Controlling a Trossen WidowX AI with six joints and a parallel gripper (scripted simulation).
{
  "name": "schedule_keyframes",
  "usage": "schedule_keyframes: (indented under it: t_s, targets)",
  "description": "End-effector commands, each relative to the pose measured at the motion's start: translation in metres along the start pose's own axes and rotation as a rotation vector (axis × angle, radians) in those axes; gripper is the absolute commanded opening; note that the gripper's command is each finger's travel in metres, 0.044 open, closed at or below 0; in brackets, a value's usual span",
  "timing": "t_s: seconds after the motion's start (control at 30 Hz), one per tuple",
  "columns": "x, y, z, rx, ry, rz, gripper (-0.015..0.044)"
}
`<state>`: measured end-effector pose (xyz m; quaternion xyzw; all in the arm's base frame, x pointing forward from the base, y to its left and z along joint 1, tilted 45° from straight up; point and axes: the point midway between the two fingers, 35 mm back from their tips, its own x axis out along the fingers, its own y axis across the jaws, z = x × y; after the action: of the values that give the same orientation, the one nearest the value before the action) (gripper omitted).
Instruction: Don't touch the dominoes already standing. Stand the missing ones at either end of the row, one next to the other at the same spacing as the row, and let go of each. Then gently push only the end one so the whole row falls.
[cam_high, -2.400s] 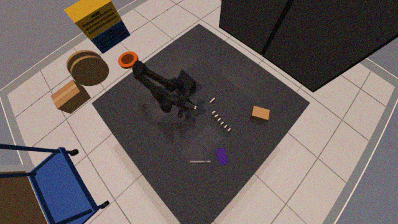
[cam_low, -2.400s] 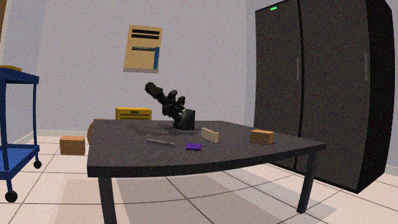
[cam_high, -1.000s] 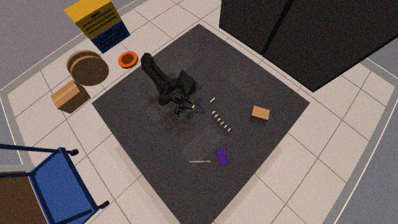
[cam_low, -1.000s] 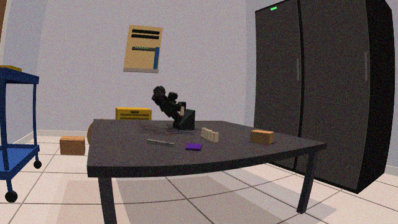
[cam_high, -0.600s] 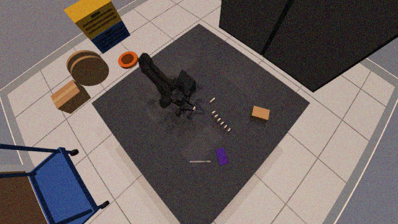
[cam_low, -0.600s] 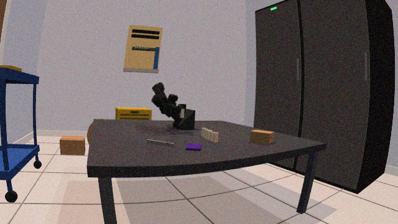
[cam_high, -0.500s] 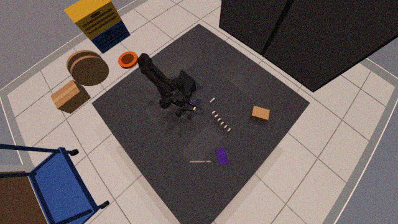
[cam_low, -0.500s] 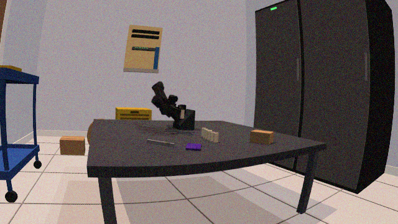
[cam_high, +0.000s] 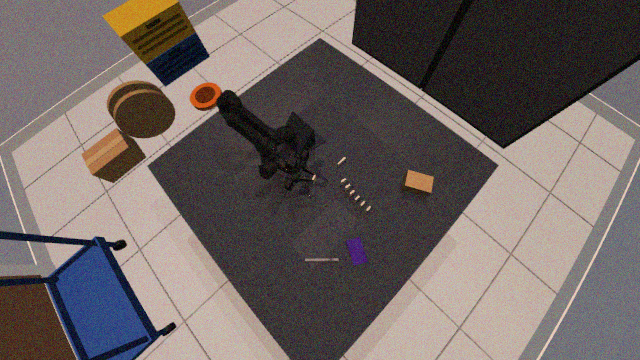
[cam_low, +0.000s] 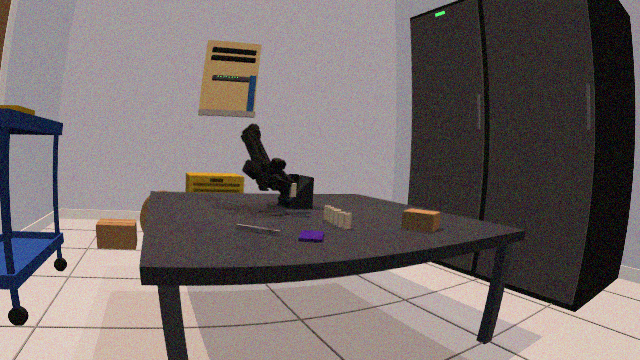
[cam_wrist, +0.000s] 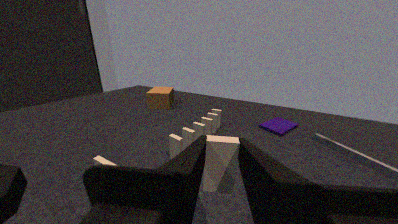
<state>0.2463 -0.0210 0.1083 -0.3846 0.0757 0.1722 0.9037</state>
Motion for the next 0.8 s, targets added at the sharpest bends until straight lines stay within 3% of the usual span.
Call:
schedule_keyframes:
  t_s: [0.0, 0.77]
  targets:
    - [0.001, 0.0, -0.006, -0.004, -0.001, 0.003, 0.0107]
    - [0.0, 0.003, -0.042, 0.002, -0.003, 0.001, 0.0107]
